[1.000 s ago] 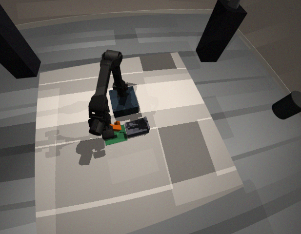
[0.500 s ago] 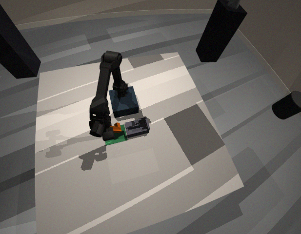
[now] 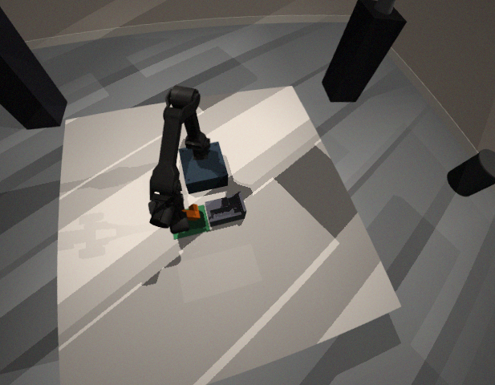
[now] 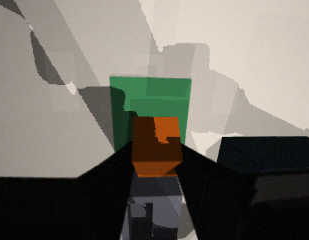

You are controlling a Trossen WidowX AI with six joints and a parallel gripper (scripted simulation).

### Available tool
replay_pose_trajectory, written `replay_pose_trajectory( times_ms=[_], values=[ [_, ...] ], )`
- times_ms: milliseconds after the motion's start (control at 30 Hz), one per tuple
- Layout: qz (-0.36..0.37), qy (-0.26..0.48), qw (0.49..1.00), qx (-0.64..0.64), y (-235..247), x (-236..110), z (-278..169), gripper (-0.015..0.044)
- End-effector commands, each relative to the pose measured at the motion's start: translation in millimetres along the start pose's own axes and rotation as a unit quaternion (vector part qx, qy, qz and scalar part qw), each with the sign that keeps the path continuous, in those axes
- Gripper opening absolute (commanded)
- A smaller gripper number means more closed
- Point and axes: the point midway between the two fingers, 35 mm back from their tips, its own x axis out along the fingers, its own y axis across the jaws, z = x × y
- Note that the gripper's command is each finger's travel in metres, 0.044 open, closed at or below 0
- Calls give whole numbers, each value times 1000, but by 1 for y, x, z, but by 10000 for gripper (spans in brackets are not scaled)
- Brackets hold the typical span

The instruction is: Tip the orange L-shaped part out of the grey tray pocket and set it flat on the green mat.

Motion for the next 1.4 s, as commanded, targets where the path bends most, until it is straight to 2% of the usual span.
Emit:
replay_pose_trajectory(
  times_ms=[0, 600, 1200, 1367],
  values=[
    [-2, 2, 1000, -2, -1, 9, -1, 0],
    [-2, 2, 1000, -2, -1, 36, -1, 0],
    [-3, 1, 1000, 0, -2, 37, -1, 0],
    [-3, 1, 1000, 0, -2, 37, -1, 131]
  ],
)
